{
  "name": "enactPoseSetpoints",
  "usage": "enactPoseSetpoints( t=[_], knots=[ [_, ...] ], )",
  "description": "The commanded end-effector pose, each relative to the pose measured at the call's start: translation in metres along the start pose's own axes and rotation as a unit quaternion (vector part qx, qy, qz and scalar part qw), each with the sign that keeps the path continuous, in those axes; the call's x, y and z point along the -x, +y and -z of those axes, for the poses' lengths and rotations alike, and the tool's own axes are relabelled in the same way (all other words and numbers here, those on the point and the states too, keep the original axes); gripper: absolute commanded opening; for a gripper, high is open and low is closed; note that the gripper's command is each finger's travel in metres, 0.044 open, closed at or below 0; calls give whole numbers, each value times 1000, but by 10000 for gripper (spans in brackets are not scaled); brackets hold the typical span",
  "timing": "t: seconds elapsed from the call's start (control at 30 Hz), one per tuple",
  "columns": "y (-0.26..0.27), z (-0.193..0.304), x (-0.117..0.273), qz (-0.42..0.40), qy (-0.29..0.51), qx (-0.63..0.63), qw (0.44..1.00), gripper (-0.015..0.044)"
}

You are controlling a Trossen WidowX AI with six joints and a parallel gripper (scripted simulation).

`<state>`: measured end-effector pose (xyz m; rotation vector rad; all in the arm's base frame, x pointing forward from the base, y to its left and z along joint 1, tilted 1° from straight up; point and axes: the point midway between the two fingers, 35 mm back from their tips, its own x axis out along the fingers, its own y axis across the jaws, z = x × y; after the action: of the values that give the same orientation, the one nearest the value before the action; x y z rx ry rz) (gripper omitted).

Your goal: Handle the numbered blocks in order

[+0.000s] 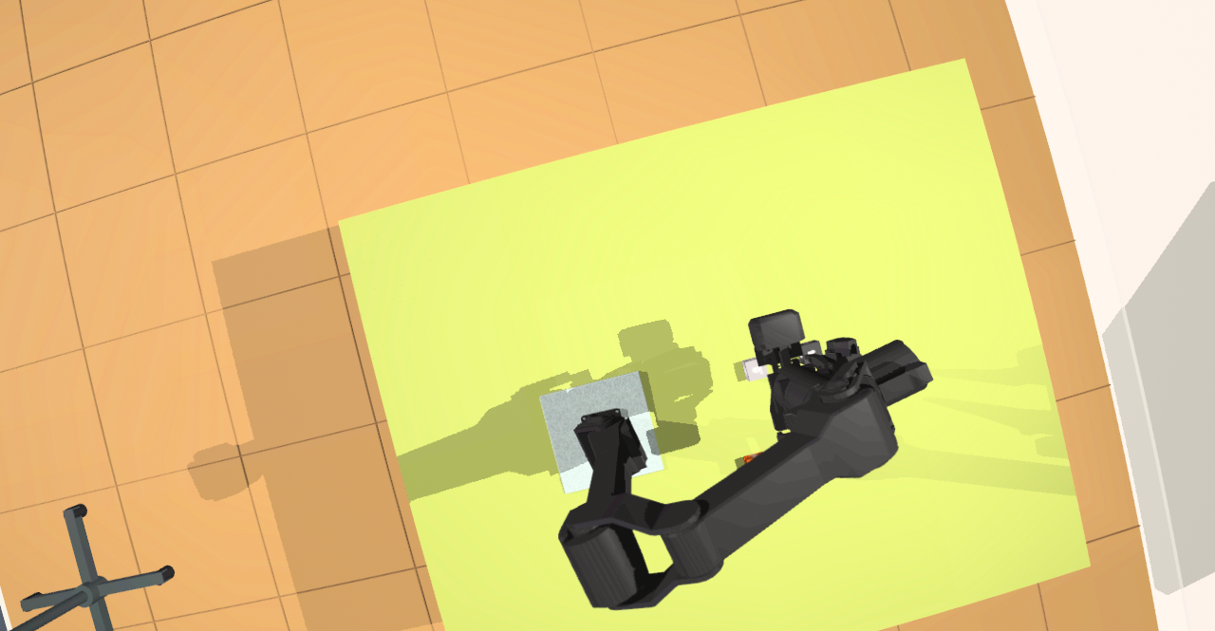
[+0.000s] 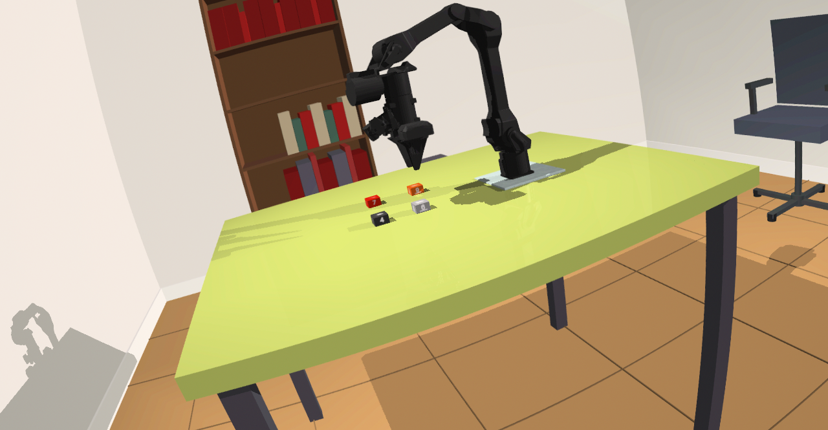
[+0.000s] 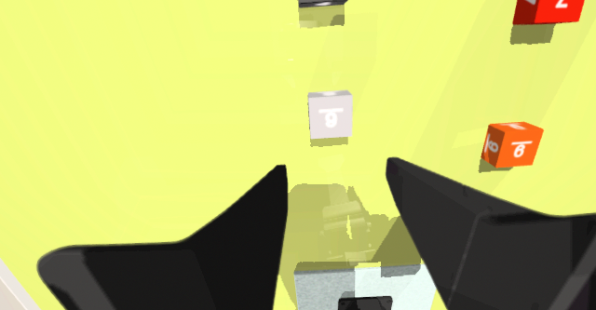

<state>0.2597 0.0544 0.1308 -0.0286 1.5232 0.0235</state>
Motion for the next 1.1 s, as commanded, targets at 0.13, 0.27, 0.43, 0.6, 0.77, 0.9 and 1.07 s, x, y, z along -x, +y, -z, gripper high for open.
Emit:
enactPoseSetpoints(
  t=[0.13, 0.27, 0.43, 0.6, 0.77, 0.9, 1.07],
  knots=[
    [-2, 8, -49, 3, 9, -2, 1000, 400],
    [-2, 8, -53, 3, 9, -2, 1000, 400],
    [-2, 8, -61, 3, 9, -2, 1000, 400],
    [-2, 8, -69, 3, 9, -2, 1000, 400],
    [-2, 9, -77, 3, 9, -2, 1000, 400],
    [-2, 9, -83, 3, 10, -2, 1000, 400],
    [-2, 9, -86, 3, 10, -2, 1000, 348]
  ],
)
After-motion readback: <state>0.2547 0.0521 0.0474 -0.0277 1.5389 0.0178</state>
